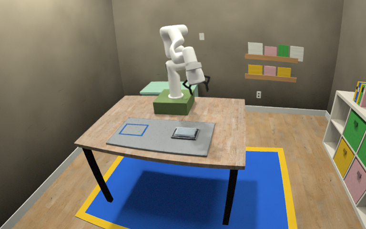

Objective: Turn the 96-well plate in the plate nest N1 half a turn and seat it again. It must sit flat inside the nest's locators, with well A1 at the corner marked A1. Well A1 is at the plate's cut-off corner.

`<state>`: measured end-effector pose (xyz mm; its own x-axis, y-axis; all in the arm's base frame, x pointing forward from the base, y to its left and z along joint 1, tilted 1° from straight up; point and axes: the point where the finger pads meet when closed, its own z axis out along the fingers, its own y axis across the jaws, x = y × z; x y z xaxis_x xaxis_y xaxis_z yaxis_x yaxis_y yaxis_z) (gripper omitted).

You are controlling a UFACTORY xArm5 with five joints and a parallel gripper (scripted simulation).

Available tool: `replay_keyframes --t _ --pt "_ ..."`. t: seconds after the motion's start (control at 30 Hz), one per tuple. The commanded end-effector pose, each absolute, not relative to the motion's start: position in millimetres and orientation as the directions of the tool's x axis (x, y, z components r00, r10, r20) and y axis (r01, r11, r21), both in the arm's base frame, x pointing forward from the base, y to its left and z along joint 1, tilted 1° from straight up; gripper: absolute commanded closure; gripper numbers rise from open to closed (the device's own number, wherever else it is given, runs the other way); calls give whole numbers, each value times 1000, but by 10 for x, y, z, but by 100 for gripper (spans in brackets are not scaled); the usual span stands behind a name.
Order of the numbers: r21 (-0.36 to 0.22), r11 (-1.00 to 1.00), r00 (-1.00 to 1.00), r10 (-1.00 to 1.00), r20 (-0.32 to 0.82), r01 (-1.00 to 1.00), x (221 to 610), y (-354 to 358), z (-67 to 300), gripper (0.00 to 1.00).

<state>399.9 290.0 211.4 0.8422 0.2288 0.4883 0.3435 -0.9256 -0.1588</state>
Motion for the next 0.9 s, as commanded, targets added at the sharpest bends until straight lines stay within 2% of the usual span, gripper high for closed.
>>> replay_keyframes --t 0.0,0.07,0.53,0.6,0.77,0.87 --pt "-144 -933 846 225 483 331 4083 2752 2129 0" --pt "-118 -948 871 215 443 294 4120 2659 2131 0" --pt "-95 -961 894 201 400 258 4273 2195 2148 0" --pt "-73 -972 917 184 355 223 4293 2097 2155 0" --pt "-73 -972 917 184 355 223 4329 1908 2169 0" --pt "-54 -980 937 163 309 189 4340 1809 2178 0"
